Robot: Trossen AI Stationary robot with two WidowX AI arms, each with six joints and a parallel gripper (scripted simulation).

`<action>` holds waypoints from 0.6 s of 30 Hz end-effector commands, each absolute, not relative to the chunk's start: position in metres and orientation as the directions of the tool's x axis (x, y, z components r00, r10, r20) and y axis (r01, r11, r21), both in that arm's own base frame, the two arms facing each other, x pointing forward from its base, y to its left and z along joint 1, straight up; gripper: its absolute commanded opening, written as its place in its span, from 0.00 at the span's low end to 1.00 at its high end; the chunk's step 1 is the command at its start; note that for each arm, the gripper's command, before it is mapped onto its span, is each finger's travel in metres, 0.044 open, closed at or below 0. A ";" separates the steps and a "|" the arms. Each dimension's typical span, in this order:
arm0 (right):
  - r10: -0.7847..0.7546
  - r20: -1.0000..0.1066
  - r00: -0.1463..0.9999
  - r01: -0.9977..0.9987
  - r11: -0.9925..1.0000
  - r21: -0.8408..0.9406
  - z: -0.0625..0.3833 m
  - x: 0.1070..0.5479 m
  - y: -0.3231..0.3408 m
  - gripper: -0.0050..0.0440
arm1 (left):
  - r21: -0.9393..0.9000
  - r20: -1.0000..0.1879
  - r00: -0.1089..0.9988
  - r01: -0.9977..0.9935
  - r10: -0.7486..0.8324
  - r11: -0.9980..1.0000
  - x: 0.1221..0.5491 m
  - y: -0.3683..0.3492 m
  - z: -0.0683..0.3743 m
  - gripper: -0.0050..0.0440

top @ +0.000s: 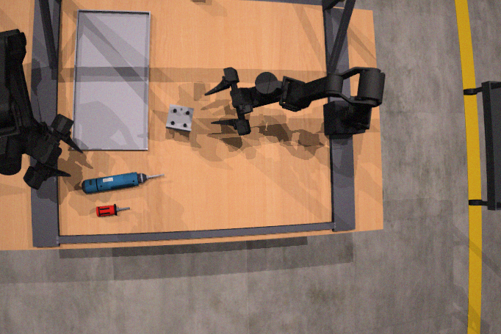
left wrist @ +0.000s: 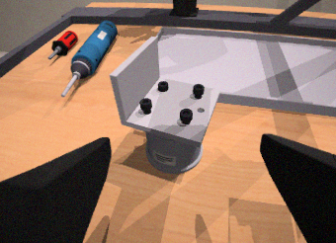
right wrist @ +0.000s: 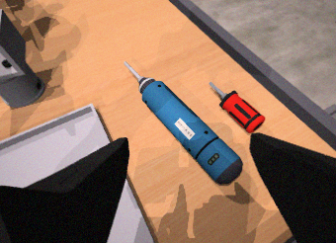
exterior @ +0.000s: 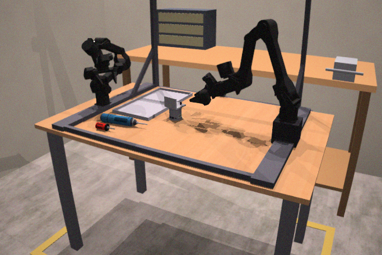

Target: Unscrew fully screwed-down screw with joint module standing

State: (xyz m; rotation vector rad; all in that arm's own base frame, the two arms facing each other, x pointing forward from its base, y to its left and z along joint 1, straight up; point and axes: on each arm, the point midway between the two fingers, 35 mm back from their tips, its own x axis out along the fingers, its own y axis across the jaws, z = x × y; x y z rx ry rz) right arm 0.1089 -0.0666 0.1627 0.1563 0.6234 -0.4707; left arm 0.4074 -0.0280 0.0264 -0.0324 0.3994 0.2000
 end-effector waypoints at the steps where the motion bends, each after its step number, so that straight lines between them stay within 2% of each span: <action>1: -0.453 -0.597 0.663 0.539 0.841 -0.040 0.162 0.104 -0.077 0.72 | -0.005 -0.314 0.897 -0.330 0.312 0.944 0.422 -0.040 0.010 0.89; 18: -0.644 -0.607 0.466 0.778 0.624 -0.066 0.160 0.074 -0.109 0.72 | -0.009 -0.287 0.862 -0.439 0.418 0.898 0.427 -0.049 -0.014 0.89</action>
